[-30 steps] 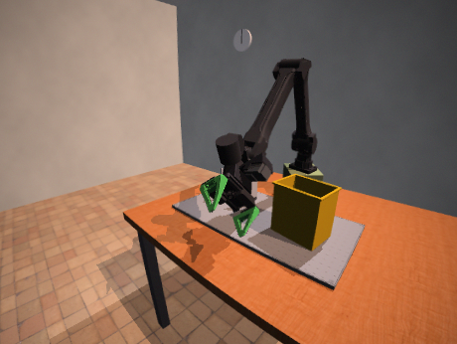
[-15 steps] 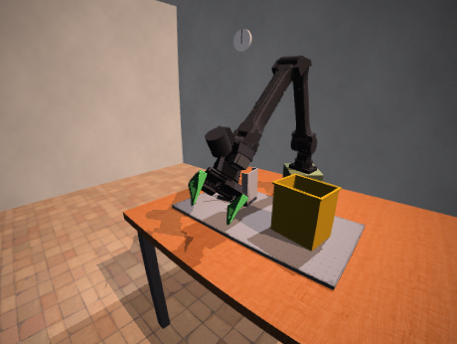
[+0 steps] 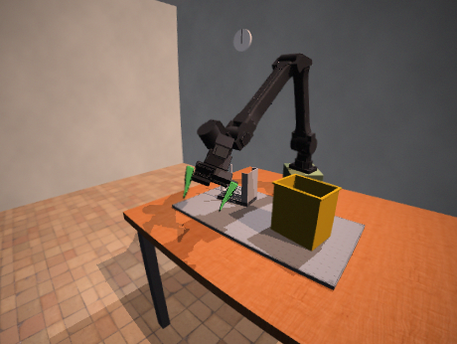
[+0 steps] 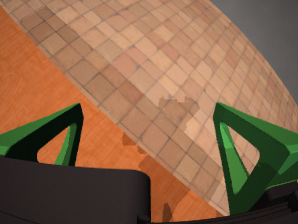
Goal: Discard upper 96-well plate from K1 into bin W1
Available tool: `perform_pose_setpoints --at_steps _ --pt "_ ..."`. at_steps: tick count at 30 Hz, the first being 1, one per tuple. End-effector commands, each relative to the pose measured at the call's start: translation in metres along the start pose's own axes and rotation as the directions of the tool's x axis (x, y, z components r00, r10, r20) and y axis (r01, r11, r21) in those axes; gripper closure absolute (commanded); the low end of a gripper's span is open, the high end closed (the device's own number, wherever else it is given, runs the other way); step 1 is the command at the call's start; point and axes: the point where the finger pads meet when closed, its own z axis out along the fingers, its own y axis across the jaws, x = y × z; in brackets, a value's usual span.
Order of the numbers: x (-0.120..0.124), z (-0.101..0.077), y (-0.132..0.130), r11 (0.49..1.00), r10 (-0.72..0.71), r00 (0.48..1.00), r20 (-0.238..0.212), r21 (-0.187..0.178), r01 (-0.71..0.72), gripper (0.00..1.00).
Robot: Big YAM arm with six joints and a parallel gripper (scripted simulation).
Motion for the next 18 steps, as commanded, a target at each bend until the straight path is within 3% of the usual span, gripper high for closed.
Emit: perform_pose_setpoints --at_steps 1,6,10,11,12,14,16,18 --pt "-0.014 -0.023 -0.022 0.994 0.105 0.994 -0.005 0.036 -0.104 0.00" --pt "0.005 -0.040 -0.026 0.978 0.206 0.977 -0.053 0.041 -0.204 0.00" --pt "0.012 -0.054 -0.038 0.948 0.316 0.944 -0.094 0.080 -0.309 0.00" --pt "0.023 -0.057 -0.032 0.944 0.328 0.938 -0.110 0.074 -0.321 0.00" --pt "0.042 -0.046 -0.023 0.939 0.342 0.929 -0.140 0.060 -0.337 0.00" --pt "0.042 -0.046 -0.023 0.939 0.342 0.929 -0.140 0.060 -0.337 0.00" --pt "0.029 -0.065 -0.034 0.923 0.383 0.914 -0.132 0.094 -0.373 0.00" --pt "0.026 -0.073 -0.044 0.901 0.431 0.892 -0.137 0.119 -0.417 0.00"
